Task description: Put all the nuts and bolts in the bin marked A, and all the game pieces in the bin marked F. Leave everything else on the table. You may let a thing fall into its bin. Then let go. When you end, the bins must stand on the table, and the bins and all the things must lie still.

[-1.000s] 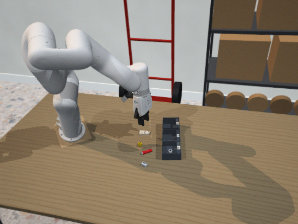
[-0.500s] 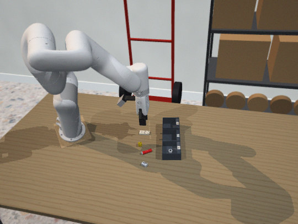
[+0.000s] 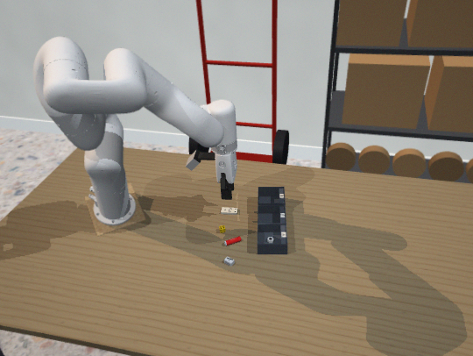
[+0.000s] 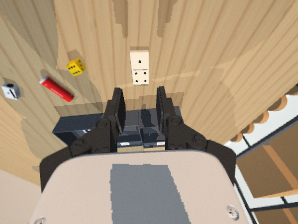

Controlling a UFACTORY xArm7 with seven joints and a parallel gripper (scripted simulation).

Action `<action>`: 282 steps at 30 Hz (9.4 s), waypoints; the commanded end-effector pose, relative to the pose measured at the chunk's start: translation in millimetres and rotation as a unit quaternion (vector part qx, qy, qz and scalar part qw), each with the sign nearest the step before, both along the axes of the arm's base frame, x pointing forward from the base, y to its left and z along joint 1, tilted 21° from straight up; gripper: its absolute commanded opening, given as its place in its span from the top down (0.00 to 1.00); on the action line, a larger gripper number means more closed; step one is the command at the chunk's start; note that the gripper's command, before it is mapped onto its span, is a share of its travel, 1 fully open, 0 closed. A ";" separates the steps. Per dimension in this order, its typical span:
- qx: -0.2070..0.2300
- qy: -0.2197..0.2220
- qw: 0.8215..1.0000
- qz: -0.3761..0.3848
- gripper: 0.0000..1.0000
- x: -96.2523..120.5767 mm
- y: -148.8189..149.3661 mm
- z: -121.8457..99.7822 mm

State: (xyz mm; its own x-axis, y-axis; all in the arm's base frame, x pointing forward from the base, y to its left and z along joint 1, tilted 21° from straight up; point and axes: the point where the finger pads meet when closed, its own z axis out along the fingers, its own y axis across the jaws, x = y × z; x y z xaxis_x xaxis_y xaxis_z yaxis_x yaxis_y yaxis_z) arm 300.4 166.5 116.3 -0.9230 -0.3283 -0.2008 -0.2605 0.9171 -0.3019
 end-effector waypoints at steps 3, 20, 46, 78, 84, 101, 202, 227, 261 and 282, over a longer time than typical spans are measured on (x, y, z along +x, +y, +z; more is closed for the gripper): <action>0.001 -0.001 1.000 0.001 0.59 0.7 1.1 1.1; 0.001 -0.001 1.000 0.001 0.59 8.9 -5.1 -24.9; 0.001 -0.001 1.000 0.001 0.59 20.0 -14.0 -61.4; 0.001 -0.001 1.000 0.001 1.00 19.8 -14.1 -61.5; 0.001 -0.001 1.000 0.001 1.00 19.9 -14.0 -61.4; 0.001 -0.001 1.000 0.001 1.00 9.4 -5.7 -27.2; 0.194 -0.154 0.735 -0.632 1.00 133.2 -0.8 41.9; 0.194 -0.154 0.735 -0.632 1.00 143.4 -8.8 8.2; 0.194 -0.154 0.735 -0.632 0.69 147.8 -12.1 -6.1; 0.194 -0.154 0.735 -0.632 0.69 142.1 -7.6 12.5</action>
State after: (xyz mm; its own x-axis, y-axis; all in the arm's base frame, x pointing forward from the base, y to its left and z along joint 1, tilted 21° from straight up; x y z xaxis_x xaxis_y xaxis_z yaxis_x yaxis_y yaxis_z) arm 443.0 156.8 123.3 -0.3327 0.8883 -0.3167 0.8994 0.3998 0.1765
